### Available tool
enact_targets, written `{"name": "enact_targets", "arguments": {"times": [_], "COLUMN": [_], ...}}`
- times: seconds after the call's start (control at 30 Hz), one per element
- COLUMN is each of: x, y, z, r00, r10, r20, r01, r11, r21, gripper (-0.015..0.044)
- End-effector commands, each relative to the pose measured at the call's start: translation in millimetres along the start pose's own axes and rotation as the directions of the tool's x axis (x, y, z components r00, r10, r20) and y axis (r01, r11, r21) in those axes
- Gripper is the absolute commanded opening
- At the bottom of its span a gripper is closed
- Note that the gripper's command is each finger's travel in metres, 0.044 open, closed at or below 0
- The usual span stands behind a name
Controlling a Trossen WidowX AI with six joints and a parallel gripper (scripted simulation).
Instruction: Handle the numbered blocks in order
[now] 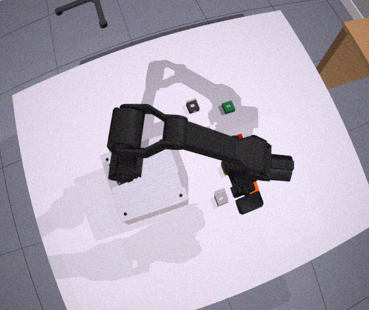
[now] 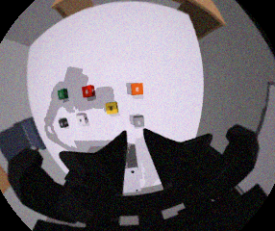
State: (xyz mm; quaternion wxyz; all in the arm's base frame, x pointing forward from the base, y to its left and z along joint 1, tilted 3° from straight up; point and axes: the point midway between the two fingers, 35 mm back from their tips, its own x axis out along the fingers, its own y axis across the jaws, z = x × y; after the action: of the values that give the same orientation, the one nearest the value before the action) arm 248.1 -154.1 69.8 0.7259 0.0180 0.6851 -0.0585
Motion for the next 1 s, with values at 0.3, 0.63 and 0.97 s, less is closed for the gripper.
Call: {"name": "enact_targets", "arguments": {"times": [0.3, 0.63, 0.97], "x": [-3.1, -3.1, 78.0], "y": [179.9, 244.5, 246.1], "z": [90.9, 93.9, 94.1], "r00": [1.0, 1.0, 1.0], "r10": [0.018, 0.023, 0.022], "r20": [0.005, 0.007, 0.007], "r01": [-0.018, -0.022, -0.022], "r11": [1.0, 1.0, 1.0], "r21": [-0.01, -0.01, -0.01], "gripper": [0.012, 0.012, 0.0383]}}
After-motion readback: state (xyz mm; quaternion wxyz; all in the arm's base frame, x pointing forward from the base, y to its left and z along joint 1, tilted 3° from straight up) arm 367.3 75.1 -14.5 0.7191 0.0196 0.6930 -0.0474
